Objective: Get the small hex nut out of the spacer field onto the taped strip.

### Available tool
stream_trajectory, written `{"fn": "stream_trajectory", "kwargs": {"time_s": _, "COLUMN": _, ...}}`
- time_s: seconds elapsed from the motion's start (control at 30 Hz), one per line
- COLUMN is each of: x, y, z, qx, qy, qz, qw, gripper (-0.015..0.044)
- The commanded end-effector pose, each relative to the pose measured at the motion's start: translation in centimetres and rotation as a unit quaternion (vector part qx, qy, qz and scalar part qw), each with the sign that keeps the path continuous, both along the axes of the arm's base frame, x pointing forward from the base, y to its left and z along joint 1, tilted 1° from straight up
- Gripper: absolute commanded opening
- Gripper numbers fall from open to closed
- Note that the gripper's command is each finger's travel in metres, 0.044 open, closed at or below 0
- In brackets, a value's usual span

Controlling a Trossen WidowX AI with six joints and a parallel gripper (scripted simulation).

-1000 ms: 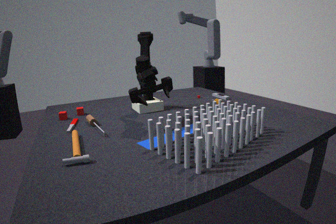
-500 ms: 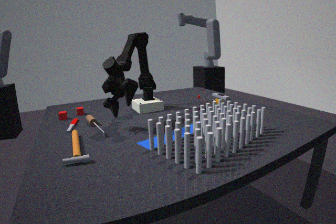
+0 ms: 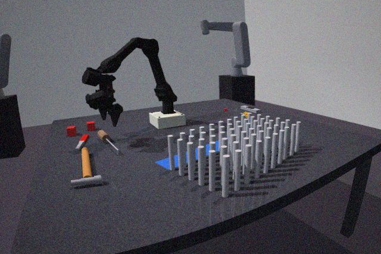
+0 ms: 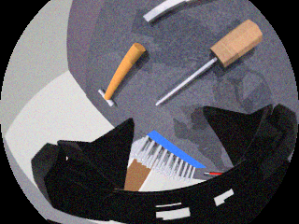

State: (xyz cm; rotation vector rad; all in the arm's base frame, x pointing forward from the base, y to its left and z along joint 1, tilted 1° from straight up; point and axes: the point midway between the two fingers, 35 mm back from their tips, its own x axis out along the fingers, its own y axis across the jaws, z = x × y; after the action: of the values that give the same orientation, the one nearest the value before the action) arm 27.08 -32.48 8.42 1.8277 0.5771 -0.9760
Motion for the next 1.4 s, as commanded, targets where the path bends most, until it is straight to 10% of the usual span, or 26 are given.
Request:
{"fn": "stream_trajectory", "kwargs": {"time_s": 0.0, "x": -6.0, "y": -2.9, "z": 1.9, "qx": 0.168, "qy": 0.018, "qz": -0.191, "qw": 0.967, "gripper": 0.044}}
{"fn": "stream_trajectory", "kwargs": {"time_s": 0.2, "x": -11.0, "y": -3.9, "z": 3.5, "qx": 0.294, "qy": 0.03, "qz": -0.332, "qw": 0.896, "gripper": 0.044}}
{"fn": "stream_trajectory", "kwargs": {"time_s": 1.27, "x": -11.6, "y": -3.6, "z": -2.4, "qx": 0.297, "qy": 0.03, "qz": -0.336, "qw": 0.893, "gripper": 0.044}}
{"fn": "stream_trajectory", "kwargs": {"time_s": 1.37, "x": -11.6, "y": -3.6, "z": -2.4, "qx": 0.297, "qy": 0.03, "qz": -0.336, "qw": 0.893, "gripper": 0.0361}}
